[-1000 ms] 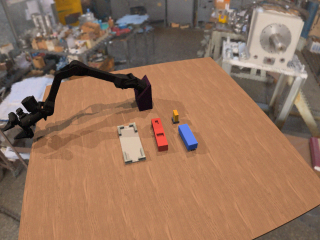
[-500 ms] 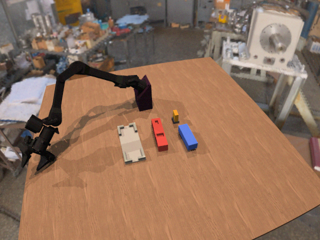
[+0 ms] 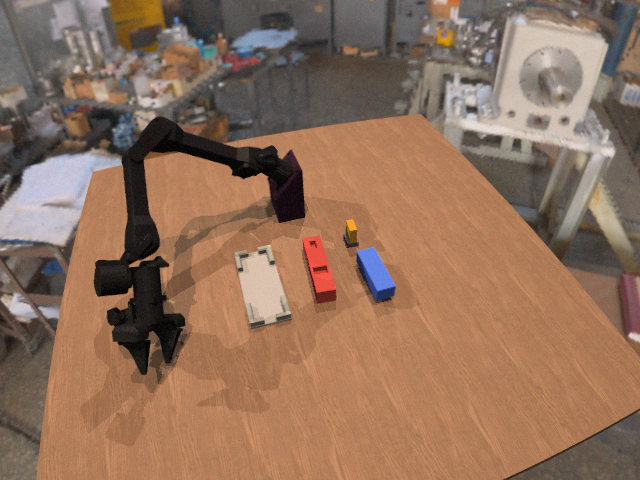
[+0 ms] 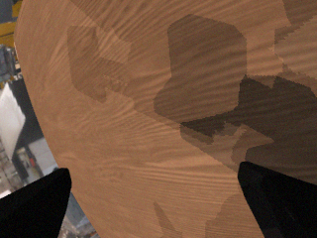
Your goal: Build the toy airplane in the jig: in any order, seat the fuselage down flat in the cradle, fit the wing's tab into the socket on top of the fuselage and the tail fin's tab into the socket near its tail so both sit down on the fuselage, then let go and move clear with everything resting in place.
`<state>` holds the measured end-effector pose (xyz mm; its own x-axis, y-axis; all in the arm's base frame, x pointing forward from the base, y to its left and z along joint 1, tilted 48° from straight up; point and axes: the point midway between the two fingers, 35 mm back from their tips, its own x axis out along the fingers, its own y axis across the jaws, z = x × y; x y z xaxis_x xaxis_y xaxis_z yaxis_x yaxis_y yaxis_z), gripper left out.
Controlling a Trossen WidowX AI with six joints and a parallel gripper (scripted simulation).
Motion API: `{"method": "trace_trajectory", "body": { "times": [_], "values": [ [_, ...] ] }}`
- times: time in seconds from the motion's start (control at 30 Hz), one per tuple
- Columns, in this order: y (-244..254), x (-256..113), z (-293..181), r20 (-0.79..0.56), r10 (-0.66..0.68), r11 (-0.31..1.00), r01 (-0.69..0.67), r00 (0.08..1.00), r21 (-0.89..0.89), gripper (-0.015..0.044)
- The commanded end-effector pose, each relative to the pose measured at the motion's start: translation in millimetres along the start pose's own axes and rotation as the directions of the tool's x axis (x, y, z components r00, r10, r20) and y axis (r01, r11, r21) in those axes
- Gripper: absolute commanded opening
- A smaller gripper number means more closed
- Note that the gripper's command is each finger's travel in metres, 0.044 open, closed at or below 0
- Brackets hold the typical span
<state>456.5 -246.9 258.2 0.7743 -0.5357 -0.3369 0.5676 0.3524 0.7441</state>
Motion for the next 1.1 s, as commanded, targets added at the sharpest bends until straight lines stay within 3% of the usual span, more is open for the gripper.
{"method": "trace_trajectory", "body": {
  "times": [0.0,0.2,0.5,0.57,0.73,0.93,1.07],
  "values": [
    [-19,0,-73,-0.131,-0.132,0.987,0.117,0.983,-0.112,0.044],
    [-47,-23,-167,-0.263,-0.316,0.916,0.221,0.911,-0.335,0.044],
    [-99,-90,-272,-0.322,-0.556,0.675,0.19,0.766,-0.713,0.044],
    [-111,-106,-287,-0.299,-0.606,0.597,0.172,0.737,-0.784,0.044],
    [-149,-167,-319,-0.143,-0.73,0.248,0.064,0.669,-0.967,0.044],
    [-177,-230,-324,0.112,-0.721,-0.231,-0.085,0.684,-0.969,0.044],
    [-178,-236,-323,0.139,-0.708,-0.283,-0.098,0.692,-0.954,0.044]
  ]
}}
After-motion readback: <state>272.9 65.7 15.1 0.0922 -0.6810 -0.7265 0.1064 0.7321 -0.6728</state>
